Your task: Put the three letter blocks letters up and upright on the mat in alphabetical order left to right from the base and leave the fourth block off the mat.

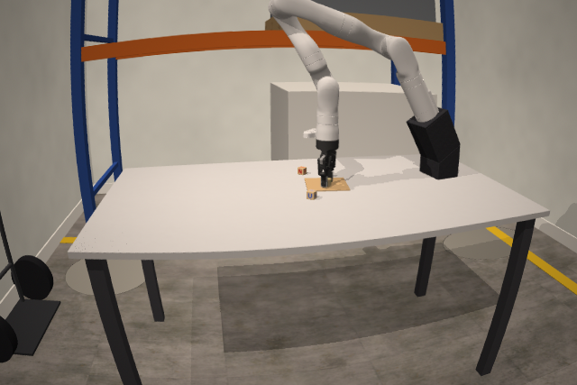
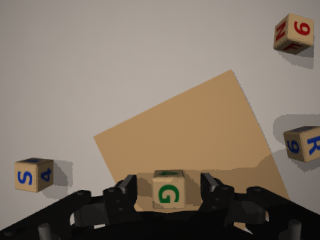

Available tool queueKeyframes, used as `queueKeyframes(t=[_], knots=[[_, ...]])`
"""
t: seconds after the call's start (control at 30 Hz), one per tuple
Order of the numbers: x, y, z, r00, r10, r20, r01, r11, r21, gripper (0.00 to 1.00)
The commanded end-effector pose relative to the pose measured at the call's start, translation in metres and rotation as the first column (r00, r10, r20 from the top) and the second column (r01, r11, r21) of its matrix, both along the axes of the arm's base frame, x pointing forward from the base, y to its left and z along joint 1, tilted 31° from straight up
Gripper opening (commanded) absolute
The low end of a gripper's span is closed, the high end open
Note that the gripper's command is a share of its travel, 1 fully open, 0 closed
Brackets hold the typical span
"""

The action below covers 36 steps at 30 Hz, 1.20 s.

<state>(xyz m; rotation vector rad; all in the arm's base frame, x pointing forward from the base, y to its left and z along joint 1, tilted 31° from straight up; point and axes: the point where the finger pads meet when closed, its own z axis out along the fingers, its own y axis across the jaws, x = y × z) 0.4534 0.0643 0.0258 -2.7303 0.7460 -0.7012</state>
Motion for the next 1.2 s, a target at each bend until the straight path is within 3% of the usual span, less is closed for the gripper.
queueKeyframes(t=[0.0, 1.03, 1.07, 1.17], knots=[[-0.0002, 0.0, -0.0002, 1.0, 0.0, 0.0, 0.0, 1.0, 0.0, 0.62], [-0.0002, 0.0, -0.0002, 1.0, 0.0, 0.0, 0.0, 1.0, 0.0, 0.62], [-0.0002, 0.0, -0.0002, 1.0, 0.0, 0.0, 0.0, 1.0, 0.0, 0.41], [-0.0002, 0.0, -0.0002, 1.0, 0.0, 0.0, 0.0, 1.0, 0.0, 0.41]])
